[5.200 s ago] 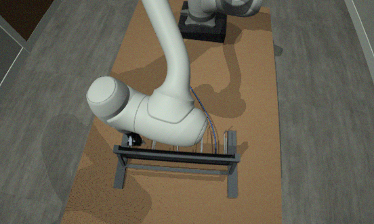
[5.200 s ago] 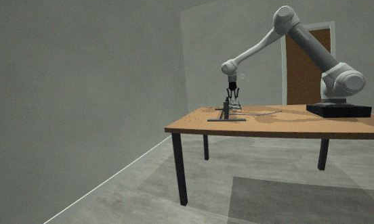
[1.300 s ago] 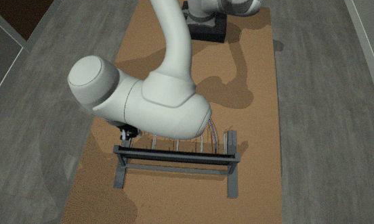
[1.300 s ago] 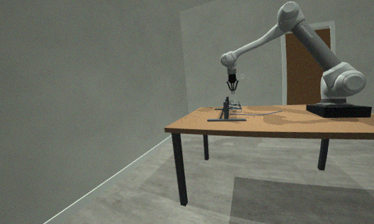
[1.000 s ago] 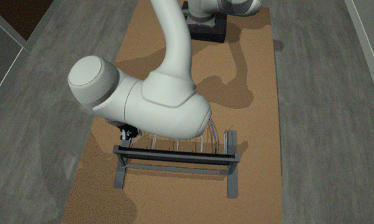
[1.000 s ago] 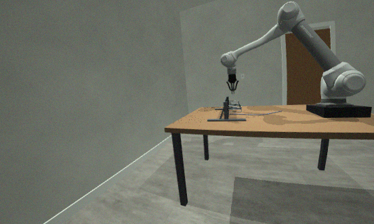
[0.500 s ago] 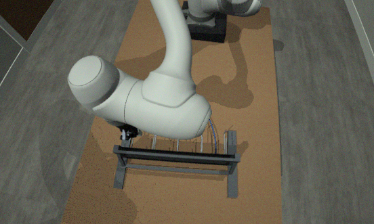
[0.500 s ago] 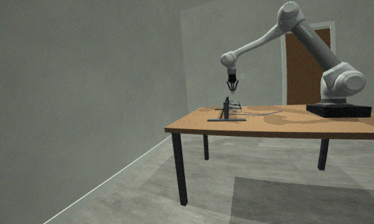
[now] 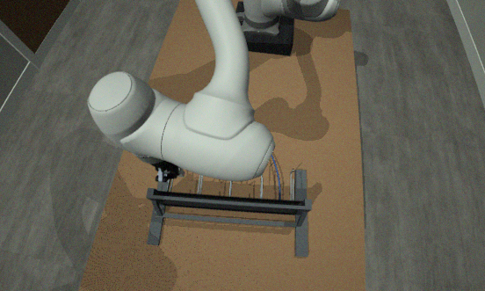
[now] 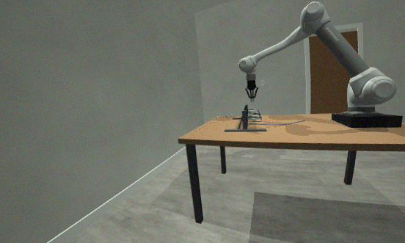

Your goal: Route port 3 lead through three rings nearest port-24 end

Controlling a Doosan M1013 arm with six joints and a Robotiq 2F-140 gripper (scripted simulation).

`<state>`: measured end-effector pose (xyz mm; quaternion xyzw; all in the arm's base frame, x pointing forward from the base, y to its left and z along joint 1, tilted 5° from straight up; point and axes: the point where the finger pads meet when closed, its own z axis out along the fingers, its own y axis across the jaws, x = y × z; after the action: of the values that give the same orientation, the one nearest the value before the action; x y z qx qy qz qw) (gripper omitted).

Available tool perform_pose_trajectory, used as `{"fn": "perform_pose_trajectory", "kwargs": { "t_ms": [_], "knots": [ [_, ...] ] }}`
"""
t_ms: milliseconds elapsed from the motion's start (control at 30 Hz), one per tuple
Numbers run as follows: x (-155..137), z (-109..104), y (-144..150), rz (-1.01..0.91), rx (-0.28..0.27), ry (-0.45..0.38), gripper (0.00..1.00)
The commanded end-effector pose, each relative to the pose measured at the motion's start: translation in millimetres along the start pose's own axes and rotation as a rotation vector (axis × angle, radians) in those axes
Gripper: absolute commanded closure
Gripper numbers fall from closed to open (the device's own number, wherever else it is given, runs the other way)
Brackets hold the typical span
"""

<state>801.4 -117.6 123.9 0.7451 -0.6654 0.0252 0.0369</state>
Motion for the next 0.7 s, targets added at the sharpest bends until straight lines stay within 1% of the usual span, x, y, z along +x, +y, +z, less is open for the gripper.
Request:
{"fn": "perform_pose_trajectory", "kwargs": {
  "t_ms": [0,67,133,167,333,633,667],
  "knots": [
    [-14.3,-7.6,10.4,0.033,0.006,-0.003,1.00],
    [-30.6,-12.0,33.2,0.110,0.006,-0.004,1.00],
    [-30.6,-12.0,33.2,0.110,0.006,-0.004,1.00],
    [-42.9,-14.8,51.5,0.170,0.006,-0.004,1.00],
    [-66.6,-18.9,89.2,0.289,0.006,-0.004,1.00],
    [-108.6,-20.7,166.4,0.519,0.005,-0.005,1.00],
    [-108.6,-20.7,166.4,0.519,0.005,-0.005,1.00]
  ]
}}
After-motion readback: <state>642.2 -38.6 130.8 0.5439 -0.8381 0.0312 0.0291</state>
